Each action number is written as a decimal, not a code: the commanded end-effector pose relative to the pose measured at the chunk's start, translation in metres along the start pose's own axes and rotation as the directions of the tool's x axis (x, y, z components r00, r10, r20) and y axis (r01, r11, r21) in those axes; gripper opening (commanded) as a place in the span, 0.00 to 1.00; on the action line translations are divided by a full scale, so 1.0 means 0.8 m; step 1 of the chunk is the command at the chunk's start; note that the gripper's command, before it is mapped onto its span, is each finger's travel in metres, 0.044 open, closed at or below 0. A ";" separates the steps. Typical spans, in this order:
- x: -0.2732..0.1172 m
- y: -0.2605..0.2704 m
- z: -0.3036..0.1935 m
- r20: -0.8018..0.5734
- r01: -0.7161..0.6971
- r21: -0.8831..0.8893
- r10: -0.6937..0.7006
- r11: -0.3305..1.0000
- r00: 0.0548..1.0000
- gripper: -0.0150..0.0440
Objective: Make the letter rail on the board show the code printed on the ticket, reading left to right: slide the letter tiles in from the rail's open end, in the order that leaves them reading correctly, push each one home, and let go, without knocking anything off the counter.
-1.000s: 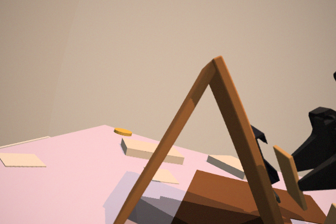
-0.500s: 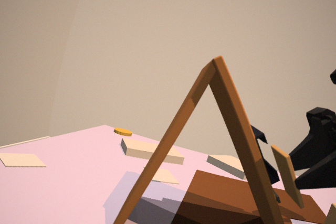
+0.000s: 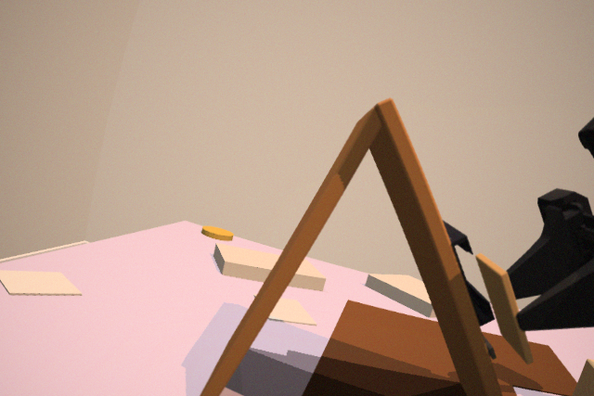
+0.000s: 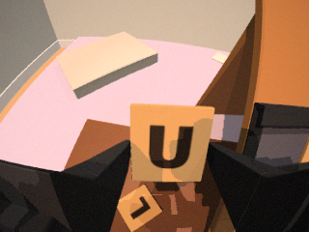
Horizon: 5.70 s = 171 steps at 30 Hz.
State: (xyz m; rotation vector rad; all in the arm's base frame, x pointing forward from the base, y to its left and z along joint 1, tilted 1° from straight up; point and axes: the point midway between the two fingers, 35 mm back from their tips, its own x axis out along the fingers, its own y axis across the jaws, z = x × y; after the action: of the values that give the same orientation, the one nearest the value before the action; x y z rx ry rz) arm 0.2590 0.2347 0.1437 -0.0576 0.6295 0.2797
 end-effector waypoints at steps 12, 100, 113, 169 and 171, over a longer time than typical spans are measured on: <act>0.001 -0.010 0.000 -0.001 -0.001 -0.003 0.001 1.000 1.000 0.25; 0.002 -0.065 0.000 0.000 0.001 -0.006 -0.001 1.000 1.000 0.25; 0.002 -0.074 0.000 0.000 0.001 -0.007 -0.001 1.000 1.000 0.25; 0.002 -0.106 0.000 0.000 0.003 -0.008 -0.003 1.000 1.000 0.25; 0.002 -0.107 0.000 0.000 0.003 -0.009 -0.003 1.000 1.000 0.25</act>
State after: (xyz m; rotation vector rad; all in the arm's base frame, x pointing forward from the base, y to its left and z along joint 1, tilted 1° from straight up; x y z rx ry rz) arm 0.2833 0.1541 0.1402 -0.0645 0.6302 0.2765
